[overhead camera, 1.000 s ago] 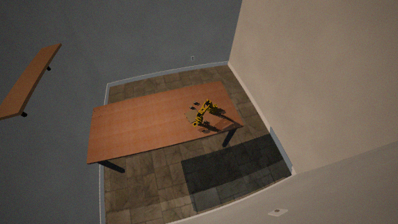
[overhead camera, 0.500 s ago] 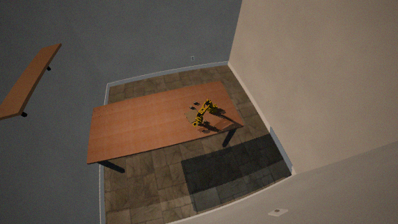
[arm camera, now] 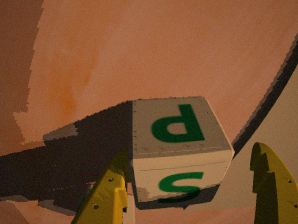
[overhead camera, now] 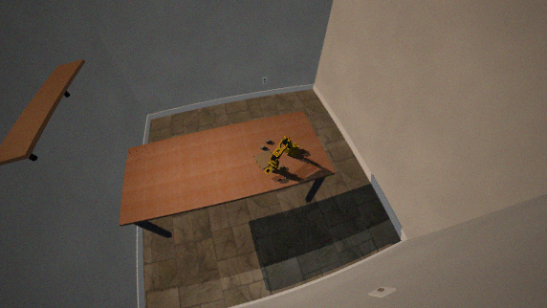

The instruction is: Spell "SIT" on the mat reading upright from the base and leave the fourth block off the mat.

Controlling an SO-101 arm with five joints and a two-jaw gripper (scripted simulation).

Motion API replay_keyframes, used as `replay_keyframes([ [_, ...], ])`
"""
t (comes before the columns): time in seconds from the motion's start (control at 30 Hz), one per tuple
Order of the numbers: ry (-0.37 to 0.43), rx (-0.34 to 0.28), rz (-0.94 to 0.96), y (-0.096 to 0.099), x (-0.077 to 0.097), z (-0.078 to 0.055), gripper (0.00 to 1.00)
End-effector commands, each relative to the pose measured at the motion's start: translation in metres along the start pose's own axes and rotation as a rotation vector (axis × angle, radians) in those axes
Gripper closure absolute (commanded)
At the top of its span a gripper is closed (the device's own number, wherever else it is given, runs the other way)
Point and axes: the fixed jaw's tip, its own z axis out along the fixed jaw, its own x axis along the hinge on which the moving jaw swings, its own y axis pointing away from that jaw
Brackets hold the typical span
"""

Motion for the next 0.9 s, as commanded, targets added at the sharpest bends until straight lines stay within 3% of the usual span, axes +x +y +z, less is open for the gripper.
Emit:
replay_keyframes([
  [0.0, -0.074, -0.01, 0.0, 0.002, -0.01, -0.013, 0.65],
  [0.43, -0.075, -0.01, 0.0, 0.002, -0.01, -0.015, 0.64],
  [0.87, -0.083, -0.011, 0.0, 0.002, -0.01, -0.047, 0.64],
])
